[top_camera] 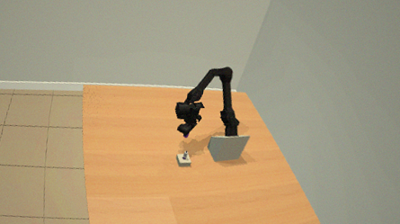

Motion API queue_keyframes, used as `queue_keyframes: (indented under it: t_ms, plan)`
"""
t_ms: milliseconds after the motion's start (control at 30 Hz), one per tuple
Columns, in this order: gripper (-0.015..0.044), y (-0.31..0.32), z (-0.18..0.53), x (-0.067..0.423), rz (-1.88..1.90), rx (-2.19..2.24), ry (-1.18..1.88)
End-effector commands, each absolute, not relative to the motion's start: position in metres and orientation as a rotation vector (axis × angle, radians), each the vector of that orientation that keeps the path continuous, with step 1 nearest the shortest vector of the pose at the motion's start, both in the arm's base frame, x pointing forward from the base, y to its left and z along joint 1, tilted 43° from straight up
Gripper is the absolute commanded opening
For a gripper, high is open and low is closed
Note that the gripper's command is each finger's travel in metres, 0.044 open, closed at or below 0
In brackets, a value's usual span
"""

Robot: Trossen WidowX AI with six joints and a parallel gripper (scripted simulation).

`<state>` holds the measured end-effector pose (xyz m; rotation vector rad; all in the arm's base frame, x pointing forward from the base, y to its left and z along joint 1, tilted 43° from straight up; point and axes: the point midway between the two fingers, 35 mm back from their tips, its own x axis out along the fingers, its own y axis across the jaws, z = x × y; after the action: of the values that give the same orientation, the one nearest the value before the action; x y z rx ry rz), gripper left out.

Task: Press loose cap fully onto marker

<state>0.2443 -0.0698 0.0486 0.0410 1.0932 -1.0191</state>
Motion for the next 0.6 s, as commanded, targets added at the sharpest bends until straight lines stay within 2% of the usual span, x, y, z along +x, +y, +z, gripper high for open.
queue_keyframes:
  t_ms: [0,567]
  plan:
    - [0.0000,-0.057,0.044,0.252,-1.013,0.052,1.098]
    - [0.0000,-0.010,0.024,0.272,-1.009,0.058,1.104]
